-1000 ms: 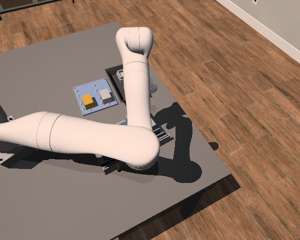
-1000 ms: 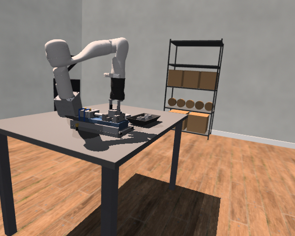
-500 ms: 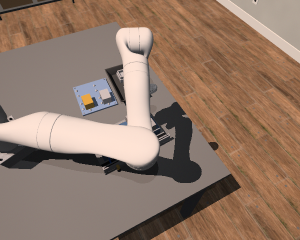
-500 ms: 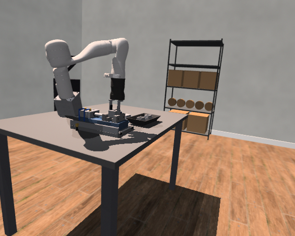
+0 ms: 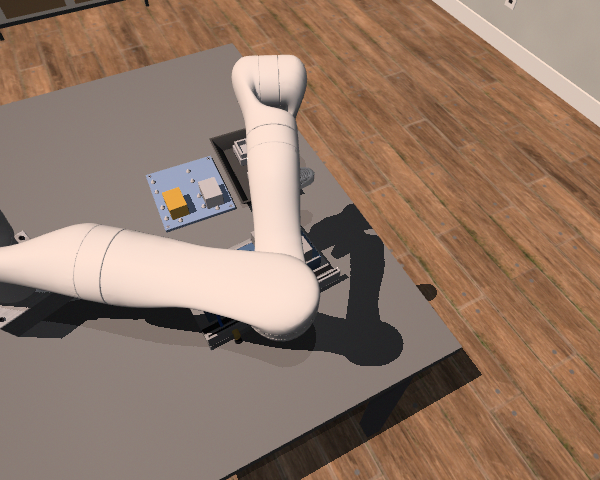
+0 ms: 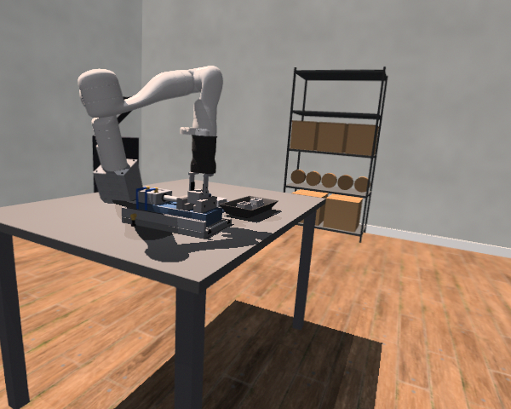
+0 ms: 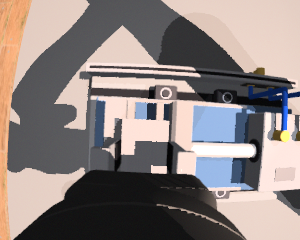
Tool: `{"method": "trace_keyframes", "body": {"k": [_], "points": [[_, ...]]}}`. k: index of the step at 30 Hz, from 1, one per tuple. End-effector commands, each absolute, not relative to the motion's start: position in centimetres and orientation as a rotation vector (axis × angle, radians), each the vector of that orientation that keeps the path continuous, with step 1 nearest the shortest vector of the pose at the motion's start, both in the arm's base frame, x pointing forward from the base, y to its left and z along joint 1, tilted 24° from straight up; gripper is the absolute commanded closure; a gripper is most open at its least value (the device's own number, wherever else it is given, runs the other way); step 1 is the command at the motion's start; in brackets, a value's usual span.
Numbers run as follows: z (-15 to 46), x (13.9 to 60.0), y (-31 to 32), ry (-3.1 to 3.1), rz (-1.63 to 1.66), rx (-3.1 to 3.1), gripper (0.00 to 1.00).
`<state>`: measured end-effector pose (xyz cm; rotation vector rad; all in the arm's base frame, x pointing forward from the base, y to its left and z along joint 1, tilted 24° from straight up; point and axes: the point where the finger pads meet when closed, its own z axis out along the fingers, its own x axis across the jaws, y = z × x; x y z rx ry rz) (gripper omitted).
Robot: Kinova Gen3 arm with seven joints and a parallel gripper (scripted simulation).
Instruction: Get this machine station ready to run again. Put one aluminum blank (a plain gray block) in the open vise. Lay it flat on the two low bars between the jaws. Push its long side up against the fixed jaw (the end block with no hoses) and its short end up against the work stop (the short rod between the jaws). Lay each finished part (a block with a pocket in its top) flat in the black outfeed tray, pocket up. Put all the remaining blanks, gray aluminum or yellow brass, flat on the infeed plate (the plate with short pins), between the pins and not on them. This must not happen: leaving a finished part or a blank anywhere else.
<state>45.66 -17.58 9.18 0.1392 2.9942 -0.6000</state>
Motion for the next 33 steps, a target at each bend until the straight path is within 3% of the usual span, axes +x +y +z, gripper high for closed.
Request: {"method": "trace_keyframes", "body": {"k": [1, 24, 25, 33], "points": [[9.15, 45.93, -17.55, 2.986, -0.600, 0.148, 1.00], [9.15, 45.93, -17.55, 2.986, -0.600, 0.148, 1.00], [9.15, 45.93, -17.55, 2.986, -0.600, 0.148, 0.00], [9.15, 45.93, -17.55, 2.986, -0.600, 0.148, 0.00]]}}
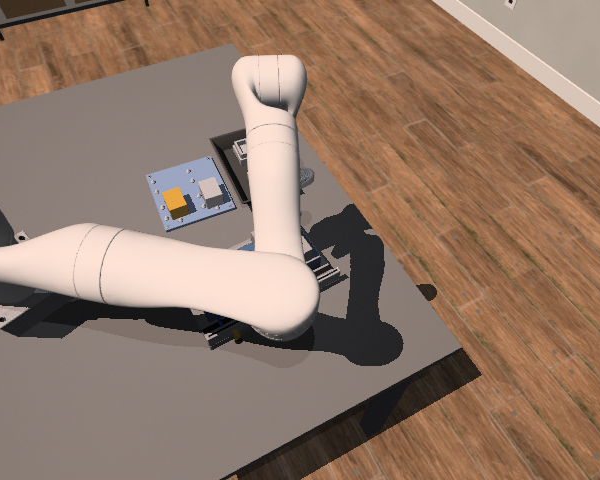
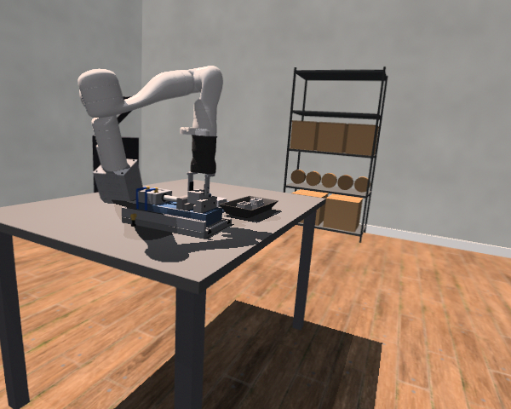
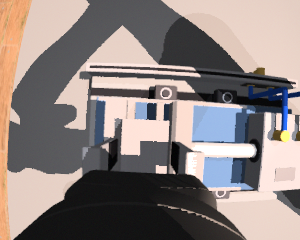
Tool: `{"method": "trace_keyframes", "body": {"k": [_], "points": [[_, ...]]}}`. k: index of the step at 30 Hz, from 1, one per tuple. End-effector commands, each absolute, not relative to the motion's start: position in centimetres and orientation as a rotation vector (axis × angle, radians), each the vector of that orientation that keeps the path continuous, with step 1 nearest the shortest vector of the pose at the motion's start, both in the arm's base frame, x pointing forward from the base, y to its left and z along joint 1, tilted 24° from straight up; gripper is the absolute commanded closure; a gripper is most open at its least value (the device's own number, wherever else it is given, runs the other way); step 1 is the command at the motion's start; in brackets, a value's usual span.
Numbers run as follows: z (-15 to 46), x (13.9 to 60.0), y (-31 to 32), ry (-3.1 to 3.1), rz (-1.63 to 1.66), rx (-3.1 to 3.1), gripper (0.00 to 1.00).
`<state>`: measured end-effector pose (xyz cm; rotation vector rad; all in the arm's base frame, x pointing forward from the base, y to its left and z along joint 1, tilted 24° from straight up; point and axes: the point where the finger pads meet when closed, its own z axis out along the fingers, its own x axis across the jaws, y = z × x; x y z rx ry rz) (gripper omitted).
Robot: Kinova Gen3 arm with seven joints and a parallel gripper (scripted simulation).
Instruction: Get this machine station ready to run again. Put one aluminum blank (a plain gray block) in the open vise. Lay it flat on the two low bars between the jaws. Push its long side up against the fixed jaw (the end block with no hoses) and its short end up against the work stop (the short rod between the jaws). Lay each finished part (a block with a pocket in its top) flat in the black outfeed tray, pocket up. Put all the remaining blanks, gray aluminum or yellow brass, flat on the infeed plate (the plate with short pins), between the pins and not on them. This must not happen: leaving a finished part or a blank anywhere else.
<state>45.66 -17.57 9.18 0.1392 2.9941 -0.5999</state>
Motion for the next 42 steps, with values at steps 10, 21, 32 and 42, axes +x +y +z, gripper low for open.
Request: {"method": "trace_keyframes", "body": {"k": [10, 21, 32, 42], "points": [[9.2, 45.9, -17.6, 2.986, -0.600, 0.148, 0.00], [9.2, 45.9, -17.6, 2.986, -0.600, 0.148, 0.00], [9.2, 45.9, -17.5, 2.986, -0.600, 0.148, 0.00], [10.7, 45.8, -16.9, 2.986, -0.600, 0.148, 0.00]]}}
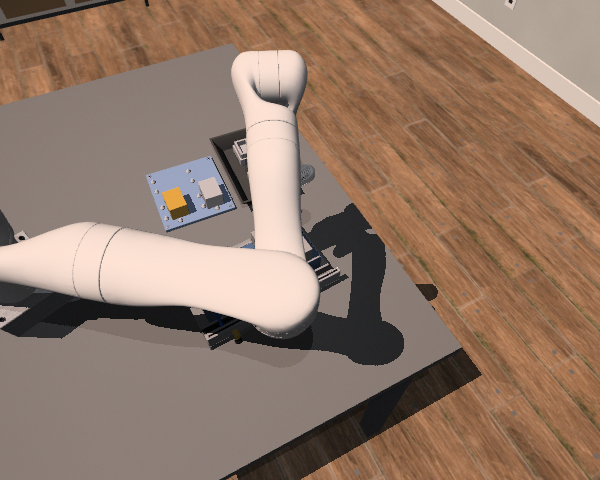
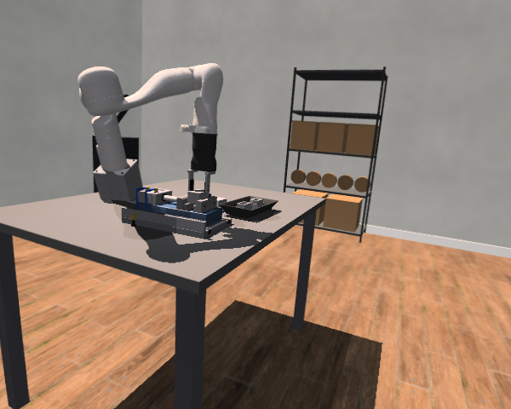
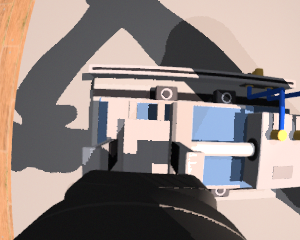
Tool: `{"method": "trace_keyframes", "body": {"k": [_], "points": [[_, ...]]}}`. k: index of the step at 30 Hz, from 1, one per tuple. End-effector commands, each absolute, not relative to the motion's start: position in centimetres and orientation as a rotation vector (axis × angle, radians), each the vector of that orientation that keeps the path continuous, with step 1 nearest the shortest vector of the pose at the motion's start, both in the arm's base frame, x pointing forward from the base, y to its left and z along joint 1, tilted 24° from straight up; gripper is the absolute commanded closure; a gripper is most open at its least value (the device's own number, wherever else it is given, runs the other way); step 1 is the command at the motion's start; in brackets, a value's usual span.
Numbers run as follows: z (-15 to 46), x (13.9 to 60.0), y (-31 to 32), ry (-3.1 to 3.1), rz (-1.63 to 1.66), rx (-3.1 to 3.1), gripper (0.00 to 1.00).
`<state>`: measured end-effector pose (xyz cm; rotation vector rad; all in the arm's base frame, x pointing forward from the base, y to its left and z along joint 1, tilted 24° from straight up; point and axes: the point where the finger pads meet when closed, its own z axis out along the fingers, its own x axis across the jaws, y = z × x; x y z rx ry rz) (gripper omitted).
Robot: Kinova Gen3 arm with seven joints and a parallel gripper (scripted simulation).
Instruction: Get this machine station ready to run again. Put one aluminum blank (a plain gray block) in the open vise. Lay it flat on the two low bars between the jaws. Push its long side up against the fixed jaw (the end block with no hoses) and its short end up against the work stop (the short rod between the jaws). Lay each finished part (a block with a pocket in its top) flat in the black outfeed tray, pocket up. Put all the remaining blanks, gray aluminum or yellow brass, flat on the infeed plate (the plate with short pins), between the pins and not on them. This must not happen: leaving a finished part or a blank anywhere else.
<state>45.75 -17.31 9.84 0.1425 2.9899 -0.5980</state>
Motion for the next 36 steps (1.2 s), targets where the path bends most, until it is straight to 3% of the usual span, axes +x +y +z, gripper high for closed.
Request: {"method": "trace_keyframes", "body": {"k": [1, 34, 35, 36], "points": [[10.9, 45.8, -16.8, 2.986, -0.600, 0.148, 0.00], [16.1, 45.4, -14.5, 2.987, -0.599, 0.147, 0.00], [16.1, 45.4, -14.5, 2.987, -0.599, 0.147, 1.00], [16.1, 45.4, -14.5, 2.987, -0.599, 0.147, 1.00]]}}
